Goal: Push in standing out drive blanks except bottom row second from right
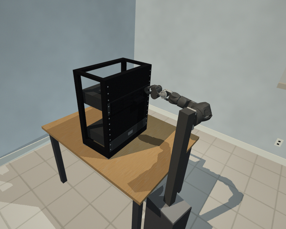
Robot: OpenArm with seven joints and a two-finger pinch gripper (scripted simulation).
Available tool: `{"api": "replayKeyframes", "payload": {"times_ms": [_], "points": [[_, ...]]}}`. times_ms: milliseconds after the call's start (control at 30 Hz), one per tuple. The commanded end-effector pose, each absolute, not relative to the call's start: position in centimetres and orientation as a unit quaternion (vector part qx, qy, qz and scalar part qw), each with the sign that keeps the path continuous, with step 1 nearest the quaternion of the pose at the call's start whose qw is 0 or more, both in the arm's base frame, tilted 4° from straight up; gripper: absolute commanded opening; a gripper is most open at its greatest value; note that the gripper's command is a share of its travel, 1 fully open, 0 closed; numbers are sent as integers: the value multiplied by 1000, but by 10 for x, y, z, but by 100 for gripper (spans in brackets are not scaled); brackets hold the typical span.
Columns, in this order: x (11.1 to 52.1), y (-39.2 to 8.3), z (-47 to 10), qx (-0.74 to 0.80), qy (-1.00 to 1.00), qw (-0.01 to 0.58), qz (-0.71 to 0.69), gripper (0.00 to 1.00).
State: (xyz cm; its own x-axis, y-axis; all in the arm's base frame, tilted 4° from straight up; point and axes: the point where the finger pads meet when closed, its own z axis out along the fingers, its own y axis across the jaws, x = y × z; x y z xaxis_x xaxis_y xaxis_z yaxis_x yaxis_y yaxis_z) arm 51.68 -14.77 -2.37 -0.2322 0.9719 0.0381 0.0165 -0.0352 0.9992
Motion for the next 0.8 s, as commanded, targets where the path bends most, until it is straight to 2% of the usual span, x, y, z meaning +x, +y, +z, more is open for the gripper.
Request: {"api": "replayKeyframes", "payload": {"times_ms": [0, 767], "points": [[516, -141, -5, 432, 538, 430, 582, 0], [518, -141, -5, 433, 538, 430, 582, 0]]}}
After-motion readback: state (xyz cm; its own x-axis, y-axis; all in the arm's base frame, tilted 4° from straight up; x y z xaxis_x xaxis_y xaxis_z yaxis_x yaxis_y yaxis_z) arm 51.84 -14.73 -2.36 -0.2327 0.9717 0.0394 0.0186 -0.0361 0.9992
